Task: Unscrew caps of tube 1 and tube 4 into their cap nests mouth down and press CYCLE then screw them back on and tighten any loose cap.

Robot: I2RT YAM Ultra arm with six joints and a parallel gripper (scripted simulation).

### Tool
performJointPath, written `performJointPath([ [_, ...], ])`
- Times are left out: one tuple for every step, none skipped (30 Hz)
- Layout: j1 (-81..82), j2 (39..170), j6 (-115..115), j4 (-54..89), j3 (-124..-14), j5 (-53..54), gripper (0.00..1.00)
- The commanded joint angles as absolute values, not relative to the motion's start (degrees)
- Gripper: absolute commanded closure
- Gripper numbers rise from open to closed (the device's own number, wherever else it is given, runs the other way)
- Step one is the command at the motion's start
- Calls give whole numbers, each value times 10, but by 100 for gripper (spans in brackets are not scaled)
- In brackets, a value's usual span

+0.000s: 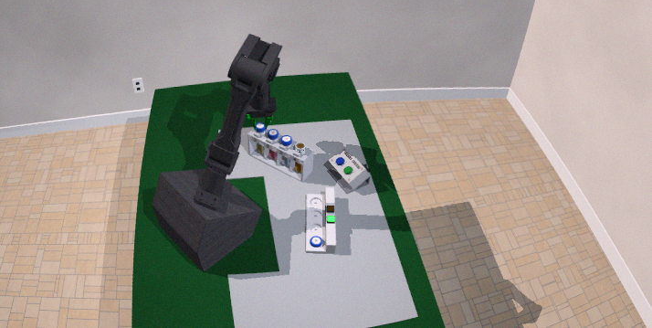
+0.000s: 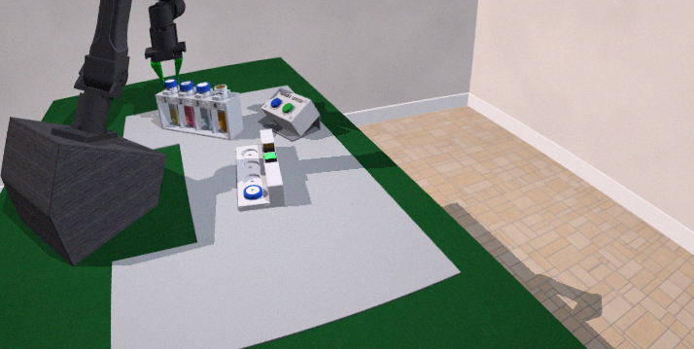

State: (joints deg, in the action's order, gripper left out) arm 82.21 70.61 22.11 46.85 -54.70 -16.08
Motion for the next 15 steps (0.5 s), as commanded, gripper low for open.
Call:
performJointPath([
  [822, 703, 224, 469, -549, -160, 100],
  [822, 703, 224, 469, -549, -160, 100],
  [822, 703, 224, 469, -549, -160, 100],
  [822, 703, 224, 469, -549, -160, 100],
  [822, 703, 224, 469, -549, -160, 100],
  [822, 703, 224, 469, -549, -160, 100],
  [822, 703, 224, 469, -549, -160, 100],
  [822, 703, 205, 468, -549, -160, 100],
  [822, 703, 186, 468, -549, -160, 100],
  [822, 703, 167, 468, -549, -160, 100],
  [822, 703, 148, 468, -549, -160, 100],
  [822, 703, 129, 468, -548, -160, 100],
  [822, 703, 110, 468, -548, -160, 100],
  [822, 703, 91, 468, -548, -160, 100],
  [822, 703, 72, 468, -548, -160, 100],
])
